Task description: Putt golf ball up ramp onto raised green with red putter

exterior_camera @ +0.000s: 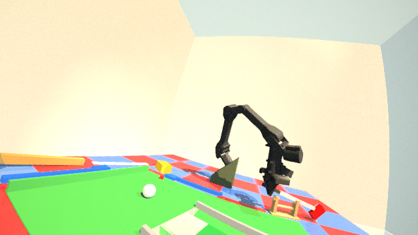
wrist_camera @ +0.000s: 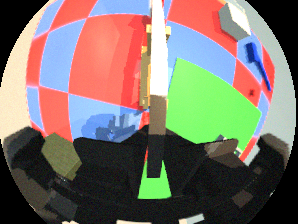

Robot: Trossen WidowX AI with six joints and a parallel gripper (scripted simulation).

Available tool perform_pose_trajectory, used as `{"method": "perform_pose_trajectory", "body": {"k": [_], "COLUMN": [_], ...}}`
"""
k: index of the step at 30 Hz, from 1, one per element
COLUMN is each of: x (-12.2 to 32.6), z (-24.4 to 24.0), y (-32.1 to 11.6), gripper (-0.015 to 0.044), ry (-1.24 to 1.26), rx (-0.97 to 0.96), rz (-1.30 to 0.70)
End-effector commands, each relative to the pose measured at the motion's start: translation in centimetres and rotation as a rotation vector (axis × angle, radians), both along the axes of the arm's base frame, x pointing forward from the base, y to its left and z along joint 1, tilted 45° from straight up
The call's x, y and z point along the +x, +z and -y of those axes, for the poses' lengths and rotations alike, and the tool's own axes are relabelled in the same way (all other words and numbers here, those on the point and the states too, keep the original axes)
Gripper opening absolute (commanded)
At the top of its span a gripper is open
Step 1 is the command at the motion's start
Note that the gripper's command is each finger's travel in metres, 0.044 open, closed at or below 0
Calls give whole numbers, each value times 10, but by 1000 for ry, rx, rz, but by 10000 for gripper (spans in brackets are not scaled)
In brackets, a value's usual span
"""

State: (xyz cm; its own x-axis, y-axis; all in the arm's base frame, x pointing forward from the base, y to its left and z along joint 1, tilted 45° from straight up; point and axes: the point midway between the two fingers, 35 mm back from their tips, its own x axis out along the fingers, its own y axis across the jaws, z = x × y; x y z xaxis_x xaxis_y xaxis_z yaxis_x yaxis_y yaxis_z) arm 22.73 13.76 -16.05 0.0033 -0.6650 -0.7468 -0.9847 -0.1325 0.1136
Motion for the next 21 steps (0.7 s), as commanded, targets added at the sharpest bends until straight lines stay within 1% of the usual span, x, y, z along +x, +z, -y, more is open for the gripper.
{"method": "perform_pose_trajectory", "body": {"k": [1,8,10,14,21], "x": [3,-1,-2,1,27], "z": [-25,-59,-62,-55,-35], "y": [18,56,60,57,91], "gripper": [0,0,0,0,0], "ry": [-3,-4,-4,-4,-148], "rx": [28,28,28,24,52], "rz": [7,4,4,15,134]}}
